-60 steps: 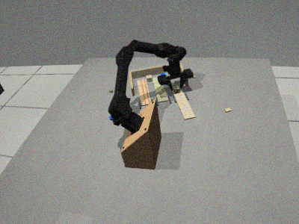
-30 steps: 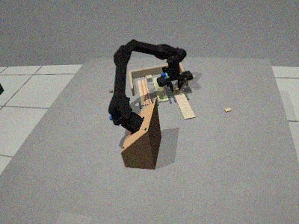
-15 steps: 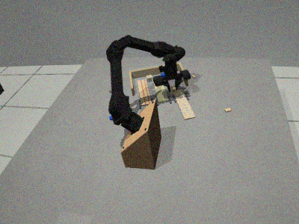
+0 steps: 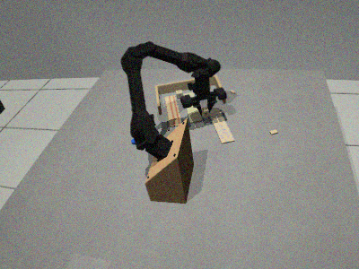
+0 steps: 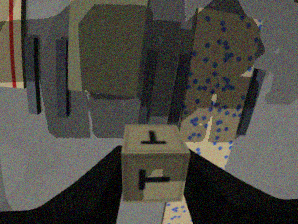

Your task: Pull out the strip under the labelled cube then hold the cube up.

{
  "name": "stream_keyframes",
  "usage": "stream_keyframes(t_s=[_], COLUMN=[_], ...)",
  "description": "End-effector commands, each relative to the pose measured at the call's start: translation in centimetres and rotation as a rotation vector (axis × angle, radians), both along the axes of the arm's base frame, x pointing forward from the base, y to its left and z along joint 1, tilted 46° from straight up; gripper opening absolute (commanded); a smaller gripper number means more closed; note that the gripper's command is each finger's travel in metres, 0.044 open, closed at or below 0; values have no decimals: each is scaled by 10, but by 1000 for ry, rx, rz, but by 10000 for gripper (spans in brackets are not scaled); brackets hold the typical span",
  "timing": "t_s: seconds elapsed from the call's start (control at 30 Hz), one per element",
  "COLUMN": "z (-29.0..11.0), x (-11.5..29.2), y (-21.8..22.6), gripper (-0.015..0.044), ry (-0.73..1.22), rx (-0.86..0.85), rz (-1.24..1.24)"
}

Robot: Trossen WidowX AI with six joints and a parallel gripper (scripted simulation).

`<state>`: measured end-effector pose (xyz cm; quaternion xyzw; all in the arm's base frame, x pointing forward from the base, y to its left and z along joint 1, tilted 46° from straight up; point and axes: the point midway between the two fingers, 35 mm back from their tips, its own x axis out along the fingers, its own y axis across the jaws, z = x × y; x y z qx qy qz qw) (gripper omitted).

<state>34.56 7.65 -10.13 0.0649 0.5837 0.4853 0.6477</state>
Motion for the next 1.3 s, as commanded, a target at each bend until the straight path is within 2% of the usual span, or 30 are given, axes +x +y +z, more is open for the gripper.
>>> stream_keyframes(t_s=[0.0,0.43,0.7,1.27], z=[3,8,33,33], x=[-13,-56,-51,-51], y=[-3,-5,-29,-30], gripper=[0,0,0,0], ry=[-9,-6,-6,-6], rx=[-5,-5,-7,-7], rz=[2,2,2,2])
